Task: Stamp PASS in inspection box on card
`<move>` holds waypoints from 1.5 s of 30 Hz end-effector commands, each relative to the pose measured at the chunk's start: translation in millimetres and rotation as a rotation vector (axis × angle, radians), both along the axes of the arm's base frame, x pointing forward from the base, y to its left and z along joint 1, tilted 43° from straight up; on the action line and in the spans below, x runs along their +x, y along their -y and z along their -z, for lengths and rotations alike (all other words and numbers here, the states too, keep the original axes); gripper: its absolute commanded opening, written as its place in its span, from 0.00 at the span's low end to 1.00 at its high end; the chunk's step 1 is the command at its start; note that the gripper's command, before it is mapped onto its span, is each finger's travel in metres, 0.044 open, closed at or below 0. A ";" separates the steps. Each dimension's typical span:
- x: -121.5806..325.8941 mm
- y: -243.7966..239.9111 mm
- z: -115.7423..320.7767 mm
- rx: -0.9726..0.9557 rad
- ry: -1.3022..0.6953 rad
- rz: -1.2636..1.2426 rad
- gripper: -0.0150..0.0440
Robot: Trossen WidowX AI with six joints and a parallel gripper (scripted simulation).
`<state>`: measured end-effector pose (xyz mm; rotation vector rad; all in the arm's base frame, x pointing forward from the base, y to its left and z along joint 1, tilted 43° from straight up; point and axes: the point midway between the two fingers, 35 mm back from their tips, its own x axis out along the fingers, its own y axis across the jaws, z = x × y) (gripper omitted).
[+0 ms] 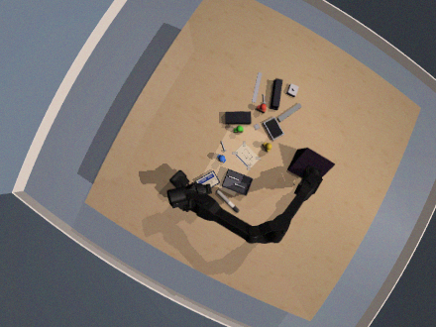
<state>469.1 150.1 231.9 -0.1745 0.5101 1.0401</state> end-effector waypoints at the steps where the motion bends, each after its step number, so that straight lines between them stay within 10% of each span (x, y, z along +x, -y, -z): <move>1: 2.3 60.2 43.5 -0.037 -0.189 0.140 0.62; 20: -108.0 274.7 173.7 0.116 -1.108 0.647 0.62; 45: -109.2 267.6 191.1 0.132 -1.143 0.662 0.62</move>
